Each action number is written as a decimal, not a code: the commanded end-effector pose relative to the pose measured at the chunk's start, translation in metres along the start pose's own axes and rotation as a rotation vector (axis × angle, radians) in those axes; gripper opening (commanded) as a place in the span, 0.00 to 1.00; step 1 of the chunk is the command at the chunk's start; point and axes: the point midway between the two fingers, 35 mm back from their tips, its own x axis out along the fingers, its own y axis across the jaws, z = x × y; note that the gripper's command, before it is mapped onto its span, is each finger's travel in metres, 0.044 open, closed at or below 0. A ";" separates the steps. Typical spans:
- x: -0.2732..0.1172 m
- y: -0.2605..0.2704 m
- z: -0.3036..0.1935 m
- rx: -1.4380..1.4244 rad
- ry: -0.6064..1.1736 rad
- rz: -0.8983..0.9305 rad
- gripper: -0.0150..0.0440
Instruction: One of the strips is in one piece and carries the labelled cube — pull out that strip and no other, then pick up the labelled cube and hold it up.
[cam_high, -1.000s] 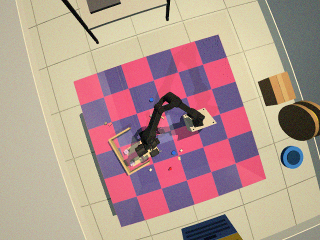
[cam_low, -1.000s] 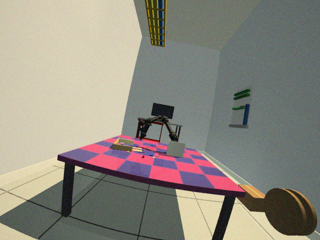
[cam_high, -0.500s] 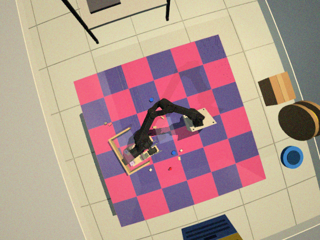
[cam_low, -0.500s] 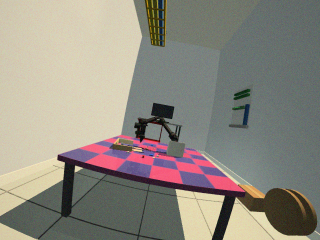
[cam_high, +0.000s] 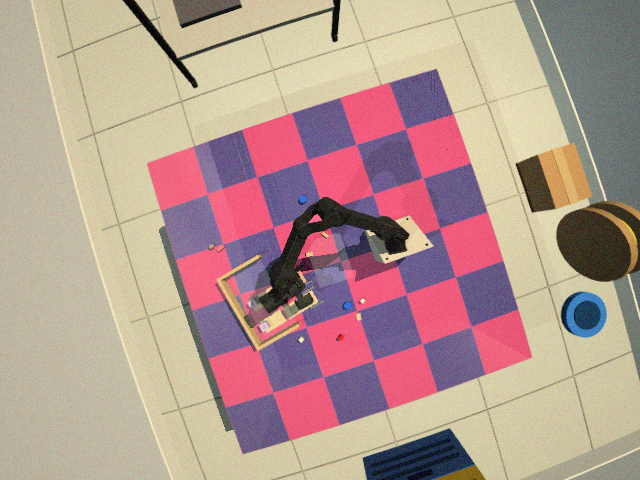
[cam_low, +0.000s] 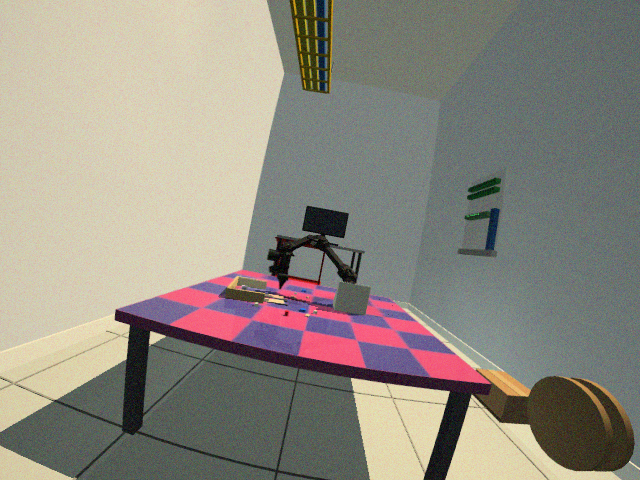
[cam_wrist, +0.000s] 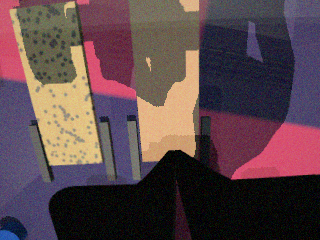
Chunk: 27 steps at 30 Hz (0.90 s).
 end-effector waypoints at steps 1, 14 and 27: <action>0.009 0.001 -0.001 -0.006 0.004 -0.002 0.25; 0.030 0.000 -0.001 -0.006 0.004 -0.004 0.25; 0.045 0.001 -0.001 -0.006 0.005 -0.006 0.25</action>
